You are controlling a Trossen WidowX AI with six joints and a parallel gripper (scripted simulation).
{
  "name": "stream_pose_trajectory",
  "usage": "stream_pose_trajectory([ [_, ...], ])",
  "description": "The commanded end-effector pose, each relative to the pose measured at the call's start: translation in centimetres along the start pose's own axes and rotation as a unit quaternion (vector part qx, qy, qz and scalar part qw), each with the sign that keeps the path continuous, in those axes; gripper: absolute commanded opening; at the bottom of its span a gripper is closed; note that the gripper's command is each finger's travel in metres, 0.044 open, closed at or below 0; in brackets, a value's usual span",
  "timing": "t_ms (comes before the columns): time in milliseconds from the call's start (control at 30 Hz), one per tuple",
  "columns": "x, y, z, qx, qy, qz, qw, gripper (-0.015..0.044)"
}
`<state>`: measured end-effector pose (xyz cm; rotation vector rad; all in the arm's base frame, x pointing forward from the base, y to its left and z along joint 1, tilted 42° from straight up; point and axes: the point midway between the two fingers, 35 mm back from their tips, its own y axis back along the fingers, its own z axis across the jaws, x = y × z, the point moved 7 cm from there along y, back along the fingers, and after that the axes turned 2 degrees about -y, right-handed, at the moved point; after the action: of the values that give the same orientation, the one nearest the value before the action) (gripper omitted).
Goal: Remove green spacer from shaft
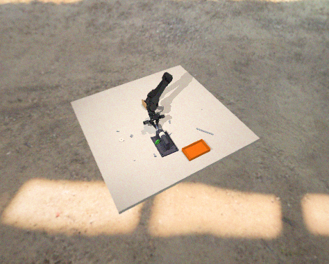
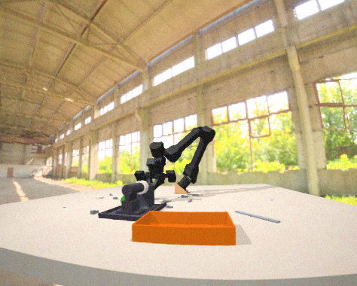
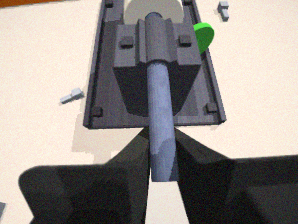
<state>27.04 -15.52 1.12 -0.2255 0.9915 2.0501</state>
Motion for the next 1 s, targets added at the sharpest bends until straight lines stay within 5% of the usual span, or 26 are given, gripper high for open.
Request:
stream_pose_trajectory([
  [0, -0.35, -0.16, 0.01, 0.001, 0.000, -0.002, 1.000, 0.0000],
  [967, -0.98, -0.82, 0.04, 0.001, 0.001, -0.002, 1.000, 0.0000],
])
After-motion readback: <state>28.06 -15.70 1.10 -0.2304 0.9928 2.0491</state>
